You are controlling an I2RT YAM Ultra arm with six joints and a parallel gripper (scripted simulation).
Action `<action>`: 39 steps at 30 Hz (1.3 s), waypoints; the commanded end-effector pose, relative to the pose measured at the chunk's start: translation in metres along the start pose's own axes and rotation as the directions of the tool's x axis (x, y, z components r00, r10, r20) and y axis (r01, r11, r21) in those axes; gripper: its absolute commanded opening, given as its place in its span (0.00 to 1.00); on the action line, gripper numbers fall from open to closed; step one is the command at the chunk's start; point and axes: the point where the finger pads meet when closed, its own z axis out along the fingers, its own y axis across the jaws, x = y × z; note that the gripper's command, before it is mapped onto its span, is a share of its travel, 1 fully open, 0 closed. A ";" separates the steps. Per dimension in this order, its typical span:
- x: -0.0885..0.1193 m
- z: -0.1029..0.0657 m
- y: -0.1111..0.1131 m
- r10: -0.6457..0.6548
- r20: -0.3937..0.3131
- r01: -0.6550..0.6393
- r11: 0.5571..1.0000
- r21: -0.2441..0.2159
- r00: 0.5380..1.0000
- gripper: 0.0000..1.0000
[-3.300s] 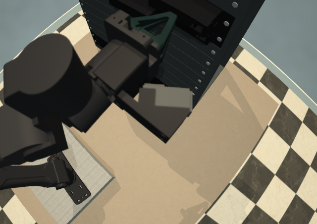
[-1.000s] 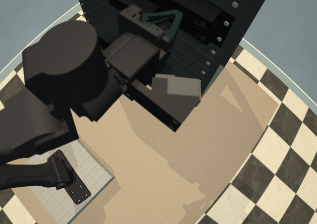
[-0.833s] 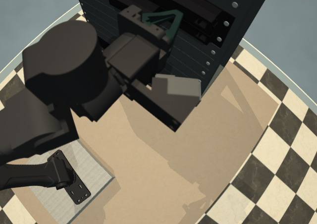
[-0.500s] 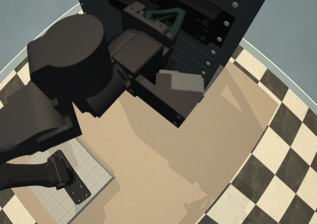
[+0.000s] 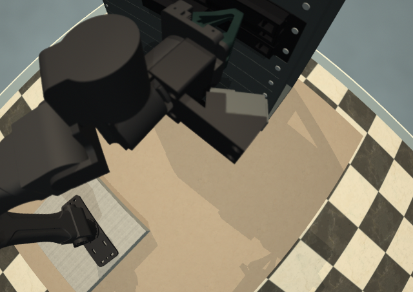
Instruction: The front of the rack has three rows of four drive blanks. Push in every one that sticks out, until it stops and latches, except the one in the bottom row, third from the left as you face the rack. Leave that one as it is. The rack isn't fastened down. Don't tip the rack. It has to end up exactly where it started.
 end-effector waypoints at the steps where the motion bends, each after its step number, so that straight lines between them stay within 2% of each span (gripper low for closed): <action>1: 0.007 -0.003 0.033 -0.053 0.000 0.052 0.995 -0.081 0.999 0.00; 15: 0.006 0.003 0.032 -0.048 0.000 0.047 0.996 -0.070 0.999 0.00; 39: 0.007 0.002 0.035 -0.050 0.000 0.050 0.996 -0.075 0.999 0.00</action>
